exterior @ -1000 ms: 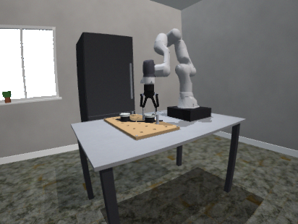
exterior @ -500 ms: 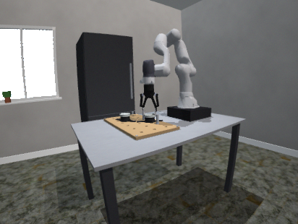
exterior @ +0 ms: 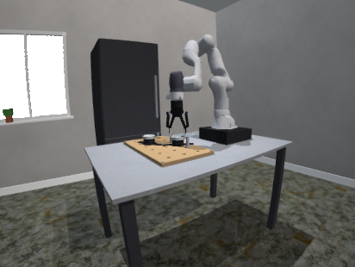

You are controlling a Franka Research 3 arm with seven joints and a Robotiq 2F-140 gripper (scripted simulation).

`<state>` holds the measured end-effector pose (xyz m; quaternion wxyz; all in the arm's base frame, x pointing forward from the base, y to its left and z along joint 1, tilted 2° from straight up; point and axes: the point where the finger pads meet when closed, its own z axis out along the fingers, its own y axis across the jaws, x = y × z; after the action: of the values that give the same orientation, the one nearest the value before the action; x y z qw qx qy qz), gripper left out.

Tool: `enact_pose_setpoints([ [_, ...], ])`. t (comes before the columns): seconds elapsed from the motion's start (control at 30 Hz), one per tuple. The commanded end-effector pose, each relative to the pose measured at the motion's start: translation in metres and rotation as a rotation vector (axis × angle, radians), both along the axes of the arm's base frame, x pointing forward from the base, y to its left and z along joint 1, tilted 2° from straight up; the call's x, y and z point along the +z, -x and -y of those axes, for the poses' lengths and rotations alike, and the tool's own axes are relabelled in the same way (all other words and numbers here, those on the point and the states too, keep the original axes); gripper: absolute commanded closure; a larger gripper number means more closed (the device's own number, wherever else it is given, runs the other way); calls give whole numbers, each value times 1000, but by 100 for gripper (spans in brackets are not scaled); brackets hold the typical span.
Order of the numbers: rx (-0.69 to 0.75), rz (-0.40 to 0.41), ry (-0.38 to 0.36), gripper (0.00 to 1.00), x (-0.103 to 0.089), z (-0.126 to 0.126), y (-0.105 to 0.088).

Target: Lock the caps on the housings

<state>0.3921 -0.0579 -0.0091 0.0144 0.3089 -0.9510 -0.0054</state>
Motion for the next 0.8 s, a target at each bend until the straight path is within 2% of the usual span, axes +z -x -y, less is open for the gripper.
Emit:
enact_pose_setpoints([
  [0.0,7,-2,2,90,0,1,-2],
  [0.77,7,-2,2,90,0,3,-21],
])
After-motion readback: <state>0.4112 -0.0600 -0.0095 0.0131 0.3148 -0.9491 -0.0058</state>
